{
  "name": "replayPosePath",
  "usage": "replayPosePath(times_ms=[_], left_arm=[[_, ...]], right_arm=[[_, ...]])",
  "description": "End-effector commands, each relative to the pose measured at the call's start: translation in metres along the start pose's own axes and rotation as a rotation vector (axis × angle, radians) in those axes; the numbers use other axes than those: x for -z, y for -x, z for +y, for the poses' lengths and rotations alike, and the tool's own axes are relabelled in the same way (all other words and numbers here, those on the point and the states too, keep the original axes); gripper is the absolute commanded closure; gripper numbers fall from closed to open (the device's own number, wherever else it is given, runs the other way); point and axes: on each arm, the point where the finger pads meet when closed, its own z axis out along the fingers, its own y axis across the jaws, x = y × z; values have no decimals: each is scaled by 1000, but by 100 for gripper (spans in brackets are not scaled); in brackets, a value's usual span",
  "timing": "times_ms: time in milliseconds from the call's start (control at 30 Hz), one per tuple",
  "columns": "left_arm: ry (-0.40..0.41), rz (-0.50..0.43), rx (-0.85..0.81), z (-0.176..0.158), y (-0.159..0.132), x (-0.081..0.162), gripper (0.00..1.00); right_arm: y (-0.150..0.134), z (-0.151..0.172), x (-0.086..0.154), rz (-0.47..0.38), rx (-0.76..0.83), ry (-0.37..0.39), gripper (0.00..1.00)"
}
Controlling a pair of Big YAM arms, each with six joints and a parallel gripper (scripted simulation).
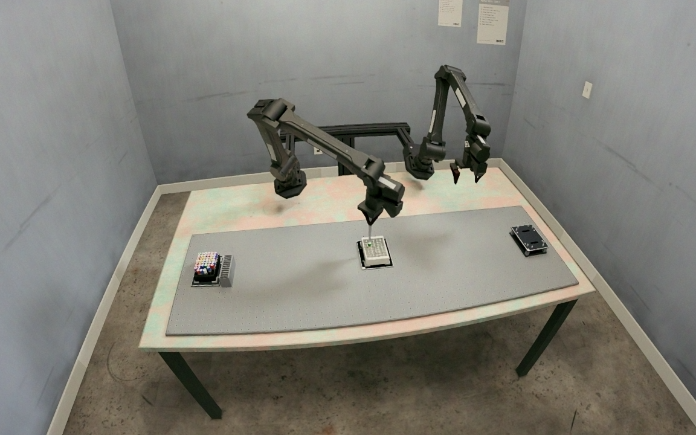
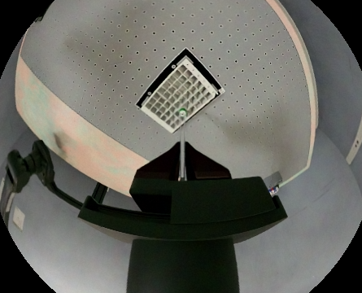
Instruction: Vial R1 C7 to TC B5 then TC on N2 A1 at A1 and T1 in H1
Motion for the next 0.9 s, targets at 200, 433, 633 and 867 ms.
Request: replayPosePath(times_ms=[200,433,633,867], left_arm=[[-3,-38,-4,4,10,13,0],[-3,-38,-4,4,10,13,0],[-3,-38,-4,4,10,13,0],[-3,-38,-4,4,10,13,0]], right_arm=[[5,-3,-4,-6,3,-4,93],[6,-4,-4,-10,0,-3,93],[3,-3,-7,0,5,-4,93],[6,-4,-3,-13,1,-3,93]])
